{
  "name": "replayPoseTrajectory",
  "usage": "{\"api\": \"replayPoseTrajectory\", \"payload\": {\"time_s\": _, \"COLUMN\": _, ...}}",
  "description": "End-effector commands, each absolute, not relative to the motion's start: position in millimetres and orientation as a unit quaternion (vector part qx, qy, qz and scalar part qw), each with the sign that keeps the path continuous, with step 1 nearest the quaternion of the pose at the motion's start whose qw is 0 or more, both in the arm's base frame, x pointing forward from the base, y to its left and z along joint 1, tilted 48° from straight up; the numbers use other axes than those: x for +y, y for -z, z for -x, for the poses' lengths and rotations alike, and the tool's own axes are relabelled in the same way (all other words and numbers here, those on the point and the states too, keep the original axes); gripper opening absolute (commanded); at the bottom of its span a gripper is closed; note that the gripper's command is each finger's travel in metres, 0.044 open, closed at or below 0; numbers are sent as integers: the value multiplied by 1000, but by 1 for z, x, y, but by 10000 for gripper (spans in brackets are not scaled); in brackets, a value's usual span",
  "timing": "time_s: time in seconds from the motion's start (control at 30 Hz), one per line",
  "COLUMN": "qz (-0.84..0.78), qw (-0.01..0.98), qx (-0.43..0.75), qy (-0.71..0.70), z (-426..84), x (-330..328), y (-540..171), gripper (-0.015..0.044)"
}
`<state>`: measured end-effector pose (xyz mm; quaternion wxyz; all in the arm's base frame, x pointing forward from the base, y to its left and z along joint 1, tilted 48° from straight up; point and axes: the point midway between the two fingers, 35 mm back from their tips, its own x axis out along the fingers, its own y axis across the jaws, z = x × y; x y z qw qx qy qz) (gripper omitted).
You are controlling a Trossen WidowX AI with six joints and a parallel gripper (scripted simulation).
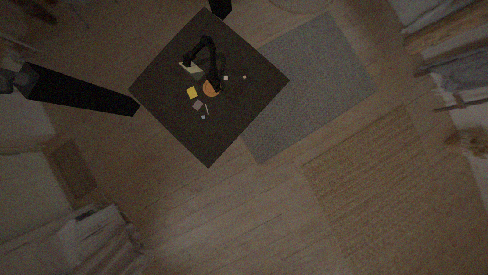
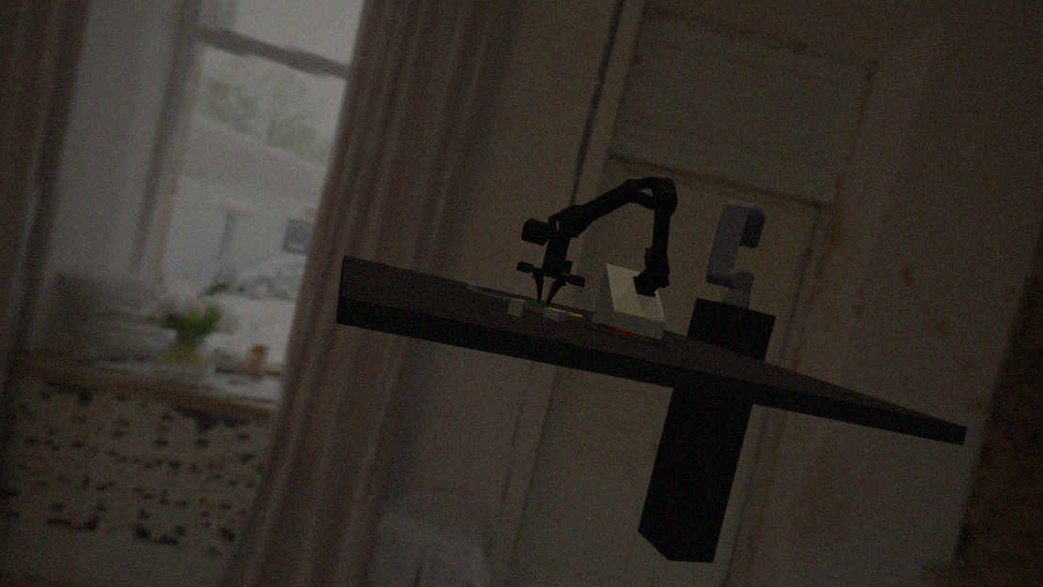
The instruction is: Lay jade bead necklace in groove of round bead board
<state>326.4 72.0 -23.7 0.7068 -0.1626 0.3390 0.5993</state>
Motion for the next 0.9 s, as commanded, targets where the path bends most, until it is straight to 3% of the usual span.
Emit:
{"api": "replayPoseTrajectory", "payload": {"time_s": 0.0, "qz": 163, "qw": 706, "qx": 339, "qy": -600, "z": -326, "x": 72, "y": 24, "gripper": 184}}
{"api": "replayPoseTrajectory", "payload": {"time_s": 0.33, "qz": 162, "qw": 706, "qx": 340, "qy": -600, "z": -326, "x": 64, "y": 17, "gripper": 440}}
{"api": "replayPoseTrajectory", "payload": {"time_s": 0.87, "qz": 159, "qw": 704, "qx": 343, "qy": -602, "z": -321, "x": 44, "y": 1, "gripper": 440}}
